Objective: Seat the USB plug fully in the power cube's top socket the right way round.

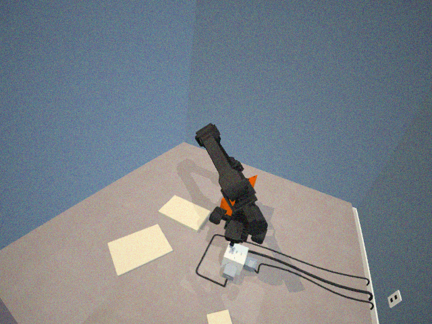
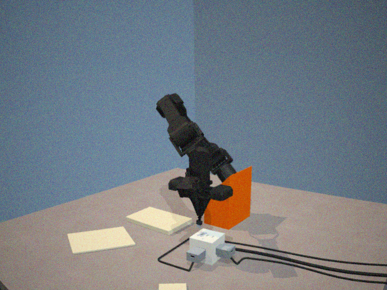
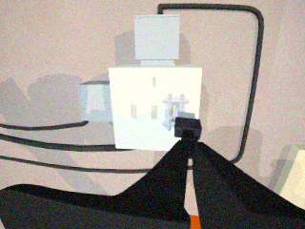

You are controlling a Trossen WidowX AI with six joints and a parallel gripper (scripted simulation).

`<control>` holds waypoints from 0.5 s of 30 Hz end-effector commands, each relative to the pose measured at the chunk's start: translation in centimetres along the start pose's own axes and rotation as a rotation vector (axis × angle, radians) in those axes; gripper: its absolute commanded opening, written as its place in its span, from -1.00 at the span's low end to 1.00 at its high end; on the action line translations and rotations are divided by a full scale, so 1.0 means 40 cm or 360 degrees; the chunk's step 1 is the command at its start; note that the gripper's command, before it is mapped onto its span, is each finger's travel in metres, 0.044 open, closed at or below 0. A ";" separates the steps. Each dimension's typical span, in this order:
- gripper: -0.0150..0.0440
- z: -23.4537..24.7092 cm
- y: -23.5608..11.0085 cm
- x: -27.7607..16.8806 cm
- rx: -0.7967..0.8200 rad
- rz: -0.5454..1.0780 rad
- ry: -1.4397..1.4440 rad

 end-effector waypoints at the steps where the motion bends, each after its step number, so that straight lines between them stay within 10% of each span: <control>1: -0.49 0.000 0.001 -0.001 0.0000 0.0001 0.0147; 15: -0.49 0.000 0.001 -0.001 -0.0001 0.0001 0.0730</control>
Point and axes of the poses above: the point midway between the two fingers, 35 mm back from their tips, its own y axis out along the fingers, its own z axis across the jaws, x = y × z, the point moved 1 cm from there along -y, back along the fingers, and after that the axes turned 8 degrees about -y, right-handed, at the moved point
